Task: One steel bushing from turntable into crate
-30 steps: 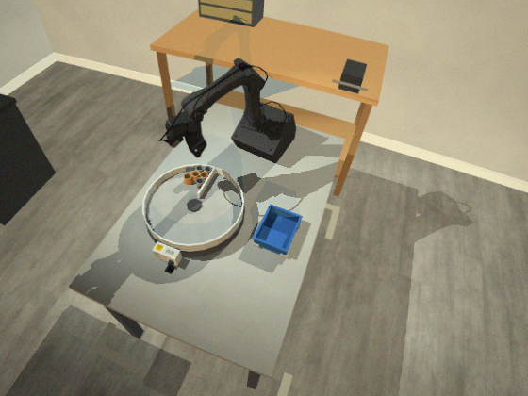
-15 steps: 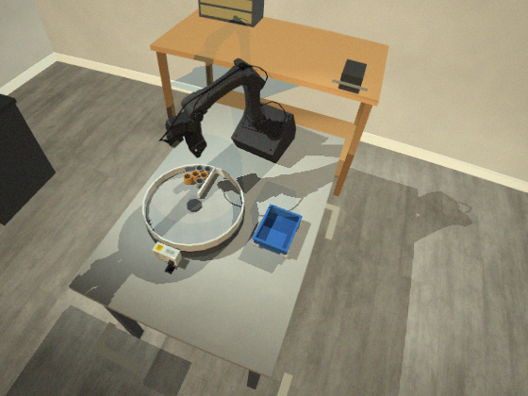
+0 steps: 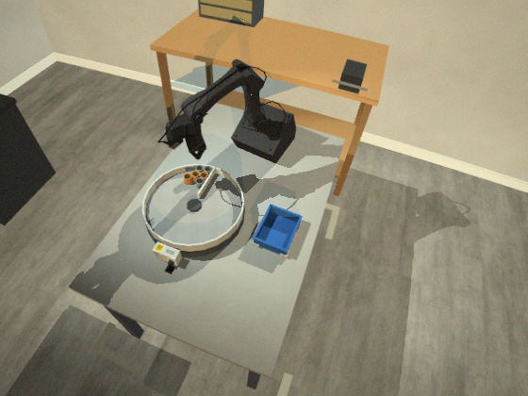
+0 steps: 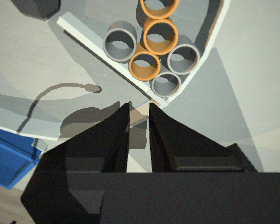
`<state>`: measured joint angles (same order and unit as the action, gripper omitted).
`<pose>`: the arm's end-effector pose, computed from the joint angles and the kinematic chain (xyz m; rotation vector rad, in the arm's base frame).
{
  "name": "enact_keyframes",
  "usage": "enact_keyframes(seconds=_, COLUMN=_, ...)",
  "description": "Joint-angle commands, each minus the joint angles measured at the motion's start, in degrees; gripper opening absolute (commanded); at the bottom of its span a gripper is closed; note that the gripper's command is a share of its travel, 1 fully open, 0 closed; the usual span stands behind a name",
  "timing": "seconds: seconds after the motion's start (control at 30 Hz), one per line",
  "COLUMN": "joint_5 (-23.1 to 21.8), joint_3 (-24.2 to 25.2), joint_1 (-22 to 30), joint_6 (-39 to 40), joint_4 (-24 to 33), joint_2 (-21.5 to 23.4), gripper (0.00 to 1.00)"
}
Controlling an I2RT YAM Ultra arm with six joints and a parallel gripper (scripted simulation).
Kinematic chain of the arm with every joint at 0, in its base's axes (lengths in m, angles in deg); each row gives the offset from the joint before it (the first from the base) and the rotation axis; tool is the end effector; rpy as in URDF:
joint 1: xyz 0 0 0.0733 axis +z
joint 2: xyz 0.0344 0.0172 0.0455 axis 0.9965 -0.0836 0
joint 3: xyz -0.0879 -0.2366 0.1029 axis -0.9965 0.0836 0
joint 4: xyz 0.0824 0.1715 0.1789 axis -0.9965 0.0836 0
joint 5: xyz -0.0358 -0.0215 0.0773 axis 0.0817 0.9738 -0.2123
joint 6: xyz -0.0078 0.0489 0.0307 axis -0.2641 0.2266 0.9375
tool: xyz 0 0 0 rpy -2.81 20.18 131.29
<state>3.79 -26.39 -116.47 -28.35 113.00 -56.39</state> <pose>0.2284 -0.1267 0.3432 1.0242 2.4754 0.2176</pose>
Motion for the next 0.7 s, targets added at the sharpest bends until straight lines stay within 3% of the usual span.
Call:
enact_keyframes(seconds=0.0, joint_5=0.8, joint_3=1.6, joint_1=1.1, joint_6=6.3, joint_4=-2.8, joint_2=-1.3, gripper=0.15)
enact_keyframes(seconds=0.23, joint_5=1.4, joint_3=3.1, joint_1=3.1, joint_6=17.3, joint_4=-6.8, joint_2=-2.2, gripper=0.15)
enact_keyframes(seconds=0.67, joint_5=3.3, joint_3=5.7, joint_1=7.5, joint_6=42.8, joint_4=-15.8, joint_2=-9.0, gripper=0.15)
